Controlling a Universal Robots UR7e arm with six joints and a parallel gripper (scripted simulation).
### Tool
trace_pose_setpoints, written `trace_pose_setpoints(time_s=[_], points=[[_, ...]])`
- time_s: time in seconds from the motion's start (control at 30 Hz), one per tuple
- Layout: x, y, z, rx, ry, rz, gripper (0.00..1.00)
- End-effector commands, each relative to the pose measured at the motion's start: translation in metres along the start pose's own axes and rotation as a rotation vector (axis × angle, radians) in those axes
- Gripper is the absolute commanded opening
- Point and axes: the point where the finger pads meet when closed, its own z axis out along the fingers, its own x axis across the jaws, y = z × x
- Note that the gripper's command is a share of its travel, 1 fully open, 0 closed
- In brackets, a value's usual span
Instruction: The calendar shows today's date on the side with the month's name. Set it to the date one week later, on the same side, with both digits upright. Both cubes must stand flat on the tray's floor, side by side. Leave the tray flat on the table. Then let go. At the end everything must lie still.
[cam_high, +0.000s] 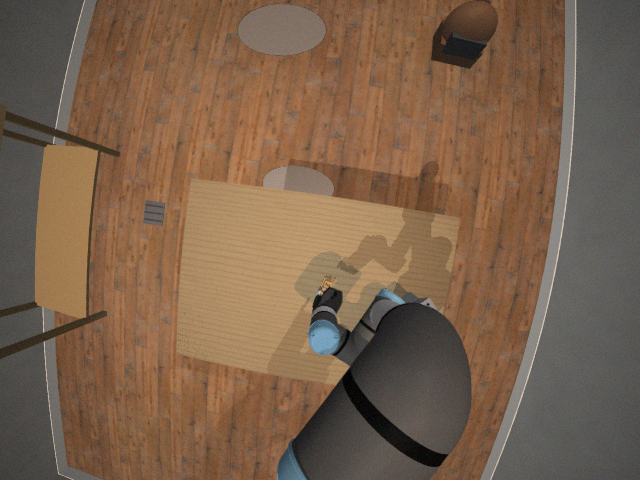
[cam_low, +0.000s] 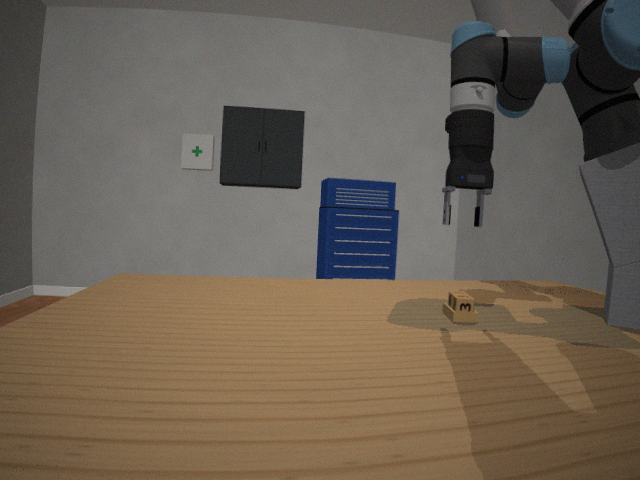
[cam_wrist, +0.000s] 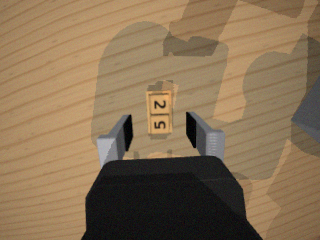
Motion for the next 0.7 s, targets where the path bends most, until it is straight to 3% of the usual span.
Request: trace_pose_setpoints(time_s=[0.0,0.67], points=[[0.003,0.001,-0.010,-0.002,0.009,-0.002,1.00],[0.002,0.001,-0.023,-0.001,0.007,-0.001,1.00]])
